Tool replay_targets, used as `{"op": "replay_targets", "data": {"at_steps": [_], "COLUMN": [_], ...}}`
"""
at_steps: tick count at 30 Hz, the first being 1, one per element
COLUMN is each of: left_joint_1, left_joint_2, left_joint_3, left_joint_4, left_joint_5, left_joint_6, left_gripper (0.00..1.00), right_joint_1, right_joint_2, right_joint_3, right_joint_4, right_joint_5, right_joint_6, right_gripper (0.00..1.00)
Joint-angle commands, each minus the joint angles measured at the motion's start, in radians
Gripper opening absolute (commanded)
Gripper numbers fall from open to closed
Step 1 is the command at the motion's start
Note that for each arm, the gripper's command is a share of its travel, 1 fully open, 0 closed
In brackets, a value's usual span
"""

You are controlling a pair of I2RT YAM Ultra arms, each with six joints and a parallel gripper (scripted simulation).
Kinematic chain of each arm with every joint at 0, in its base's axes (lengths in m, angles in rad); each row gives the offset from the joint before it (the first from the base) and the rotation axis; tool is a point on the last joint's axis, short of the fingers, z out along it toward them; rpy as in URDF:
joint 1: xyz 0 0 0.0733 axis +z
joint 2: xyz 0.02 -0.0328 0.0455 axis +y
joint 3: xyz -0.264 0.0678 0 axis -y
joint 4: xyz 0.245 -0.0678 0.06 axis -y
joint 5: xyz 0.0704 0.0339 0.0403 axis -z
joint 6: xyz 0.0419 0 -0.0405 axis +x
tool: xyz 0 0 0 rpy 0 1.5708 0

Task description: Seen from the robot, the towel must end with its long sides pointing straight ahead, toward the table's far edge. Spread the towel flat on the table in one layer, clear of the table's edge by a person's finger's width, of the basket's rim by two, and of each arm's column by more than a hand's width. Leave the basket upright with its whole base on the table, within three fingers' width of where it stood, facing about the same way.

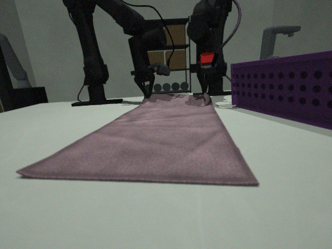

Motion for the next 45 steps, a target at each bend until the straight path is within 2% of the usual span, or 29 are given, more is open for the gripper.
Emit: {"op": "replay_targets", "data": {"at_steps": [1,4,5,13,18,19,22,29,30,32,33,35,36,38,39,45], "left_joint_1": [-0.009,-0.029,-0.065,-0.123,-0.115,-0.116,-0.116,-0.116,-0.116,-0.115,-0.116,-0.116,-0.115,-0.116,-0.115,-0.115], "left_joint_2": [-0.021,-0.020,-0.014,0.014,0.020,0.024,0.032,0.041,0.000,0.000,-0.011,-0.011,-0.022,-0.023,-0.027,-0.036], "left_joint_3": [0.030,0.030,0.029,0.032,0.016,-0.029,-0.042,-0.025,0.002,0.002,0.020,0.021,0.040,0.042,0.052,0.071], "left_joint_4": [0.016,0.016,0.015,0.012,0.025,0.042,0.062,0.078,0.042,0.046,0.011,0.010,-0.019,-0.022,-0.036,-0.064], "left_joint_5": [-0.010,-0.012,-0.014,-0.025,-0.027,-0.027,-0.027,-0.027,-0.027,-0.027,-0.027,-0.027,-0.027,-0.026,-0.026,-0.025], "left_joint_6": [-0.003,-0.025,-0.060,-0.118,-0.119,-0.120,-0.120,-0.116,-0.116,-0.116,-0.116,-0.116,-0.116,-0.116,-0.116,-0.116], "left_gripper": [0.00,0.00,0.00,0.00,0.00,0.00,0.00,0.00,0.12,0.12,0.33,0.33,0.54,0.54,0.64,0.64], "right_joint_1": [-0.009,-0.022,-0.041,-0.078,-0.070,-0.072,-0.072,-0.072,-0.072,-0.072,-0.071,-0.071,-0.071,-0.071,-0.071,-0.071], "right_joint_2": [-0.028,-0.037,-0.053,-0.085,-0.066,-0.048,-0.036,-0.060,-0.069,-0.069,-0.082,-0.082,-0.094,-0.095,-0.100,-0.108], "right_joint_3": [0.035,0.027,-0.031,-0.055,-0.040,-0.073,-0.086,-0.065,-0.043,-0.043,-0.026,-0.026,-0.009,-0.007,0.002,0.021], "right_joint_4": [-0.021,-0.023,-0.025,-0.033,-0.013,0.016,0.036,0.050,0.013,0.013,-0.015,-0.017,-0.044,-0.048,-0.061,-0.088], "right_joint_5": [-0.007,-0.008,-0.014,-0.019,-0.011,-0.018,-0.018,-0.014,-0.014,-0.014,-0.014,-0.014,-0.014,-0.014,-0.014,-0.014], "right_joint_6": [-0.002,-0.017,-0.036,-0.072,-0.067,-0.075,-0.075,-0.072,-0.072,-0.072,-0.071,-0.071,-0.071,-0.071,-0.071,-0.071], "right_gripper": [0.00,0.00,0.00,0.00,0.00,0.00,0.00,0.00,0.12,0.12,0.33,0.33,0.54,0.54,0.64,0.64]}}
